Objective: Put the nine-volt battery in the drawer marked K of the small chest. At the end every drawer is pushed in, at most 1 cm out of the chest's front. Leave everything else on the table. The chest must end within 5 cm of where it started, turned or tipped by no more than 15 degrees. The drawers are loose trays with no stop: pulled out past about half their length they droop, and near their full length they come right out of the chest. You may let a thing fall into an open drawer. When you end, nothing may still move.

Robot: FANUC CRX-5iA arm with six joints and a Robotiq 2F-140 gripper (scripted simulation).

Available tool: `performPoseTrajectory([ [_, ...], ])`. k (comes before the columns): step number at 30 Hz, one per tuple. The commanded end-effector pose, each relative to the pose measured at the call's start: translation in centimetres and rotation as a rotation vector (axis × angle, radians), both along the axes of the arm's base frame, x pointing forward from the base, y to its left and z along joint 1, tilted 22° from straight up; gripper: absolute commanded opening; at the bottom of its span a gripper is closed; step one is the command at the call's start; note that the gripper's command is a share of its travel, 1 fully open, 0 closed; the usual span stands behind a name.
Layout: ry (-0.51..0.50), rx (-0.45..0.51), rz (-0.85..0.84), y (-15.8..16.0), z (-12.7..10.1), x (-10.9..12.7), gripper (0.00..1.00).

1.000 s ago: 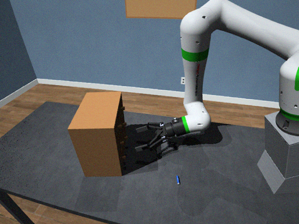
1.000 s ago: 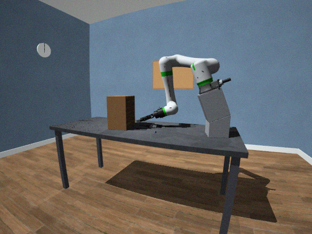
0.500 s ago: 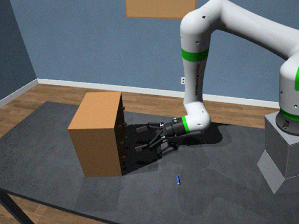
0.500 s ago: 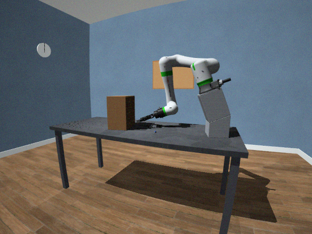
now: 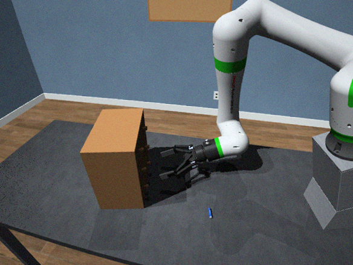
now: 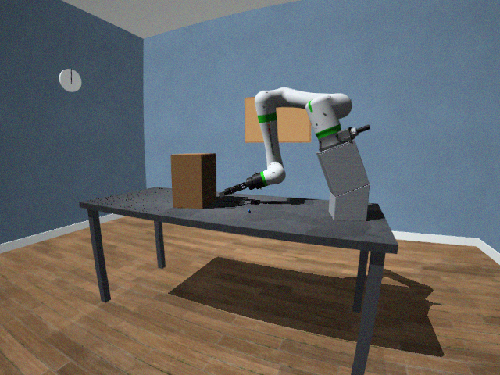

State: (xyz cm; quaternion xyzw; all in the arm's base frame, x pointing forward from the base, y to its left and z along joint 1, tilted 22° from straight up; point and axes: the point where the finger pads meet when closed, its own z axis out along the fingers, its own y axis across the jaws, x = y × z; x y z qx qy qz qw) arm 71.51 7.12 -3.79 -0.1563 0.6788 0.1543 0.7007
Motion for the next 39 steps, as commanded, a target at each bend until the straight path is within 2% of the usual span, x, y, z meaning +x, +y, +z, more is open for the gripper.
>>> performPoseTrajectory([
  [1,0.000,0.000,0.000,0.0,0.0,0.0,1.00],
  [14,0.000,0.000,0.000,-0.2,1.3,-0.4,1.00],
  [29,0.000,0.000,0.000,-1.2,7.6,-2.8,1.00],
  [39,0.000,0.000,0.000,-1.5,9.3,-3.4,1.00],
])
